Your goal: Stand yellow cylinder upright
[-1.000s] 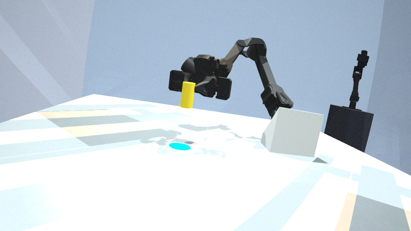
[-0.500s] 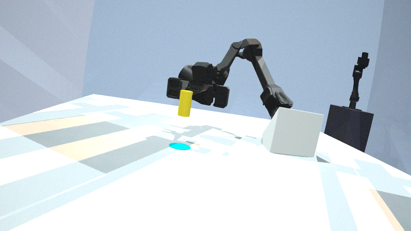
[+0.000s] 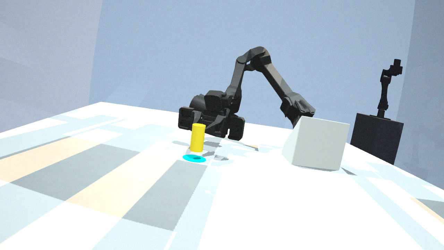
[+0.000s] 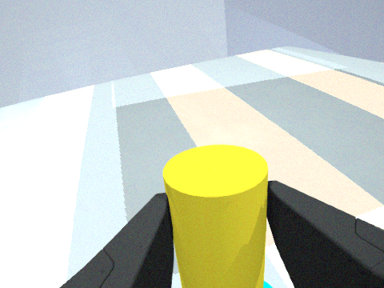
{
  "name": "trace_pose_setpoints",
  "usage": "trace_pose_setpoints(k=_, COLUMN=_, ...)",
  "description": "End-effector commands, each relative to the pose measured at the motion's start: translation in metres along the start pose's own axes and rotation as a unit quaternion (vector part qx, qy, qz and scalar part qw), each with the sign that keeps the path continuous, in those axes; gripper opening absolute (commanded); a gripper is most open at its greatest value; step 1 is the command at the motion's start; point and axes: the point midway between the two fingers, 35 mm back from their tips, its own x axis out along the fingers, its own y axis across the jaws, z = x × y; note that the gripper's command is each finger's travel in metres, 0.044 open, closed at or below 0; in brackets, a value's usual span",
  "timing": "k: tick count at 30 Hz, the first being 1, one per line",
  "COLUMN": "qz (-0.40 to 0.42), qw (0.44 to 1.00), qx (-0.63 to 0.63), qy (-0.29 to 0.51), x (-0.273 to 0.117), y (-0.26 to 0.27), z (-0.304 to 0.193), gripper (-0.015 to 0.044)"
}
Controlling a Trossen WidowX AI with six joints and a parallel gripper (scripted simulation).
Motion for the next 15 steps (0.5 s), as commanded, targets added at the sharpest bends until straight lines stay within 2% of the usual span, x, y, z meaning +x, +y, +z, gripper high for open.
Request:
trace_pose_setpoints(k=1, qz=0.0, qw=1.0, qx=-0.003, qy=-0.003, x=0.002, y=0.0, z=-0.007, gripper=0.0105)
trace_pose_setpoints(k=15, qz=0.0, qw=1.0, qx=-0.001, qy=0.0, x=0.004, y=-0.001, z=-0.019, gripper=0.0105)
